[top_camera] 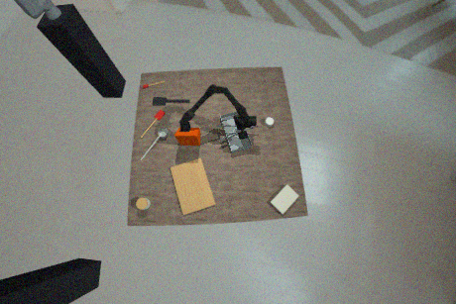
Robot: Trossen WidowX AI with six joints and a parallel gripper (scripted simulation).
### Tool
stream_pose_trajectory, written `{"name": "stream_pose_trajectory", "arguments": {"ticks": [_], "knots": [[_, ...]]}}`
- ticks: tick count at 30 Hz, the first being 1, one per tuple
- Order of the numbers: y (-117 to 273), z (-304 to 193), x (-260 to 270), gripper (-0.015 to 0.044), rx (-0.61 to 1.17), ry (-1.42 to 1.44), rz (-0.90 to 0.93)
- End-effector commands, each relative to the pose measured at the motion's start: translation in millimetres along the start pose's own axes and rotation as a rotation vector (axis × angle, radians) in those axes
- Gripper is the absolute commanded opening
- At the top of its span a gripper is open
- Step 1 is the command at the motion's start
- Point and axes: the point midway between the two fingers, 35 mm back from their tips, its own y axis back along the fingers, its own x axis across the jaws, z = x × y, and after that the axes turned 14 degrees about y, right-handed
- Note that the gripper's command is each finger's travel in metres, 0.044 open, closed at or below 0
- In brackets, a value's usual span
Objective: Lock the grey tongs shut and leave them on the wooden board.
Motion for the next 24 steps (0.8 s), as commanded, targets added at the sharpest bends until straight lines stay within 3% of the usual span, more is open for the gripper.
{"name": "stream_pose_trajectory", "arguments": {"ticks": [1, 24], "knots": [[0.2, 0.2, 0.1, 0.0268, 0.001, 0.001, 0.000], [0.2, 0.2, 0.1, 0.0115, 0.001, 0.001, 0.000]]}}
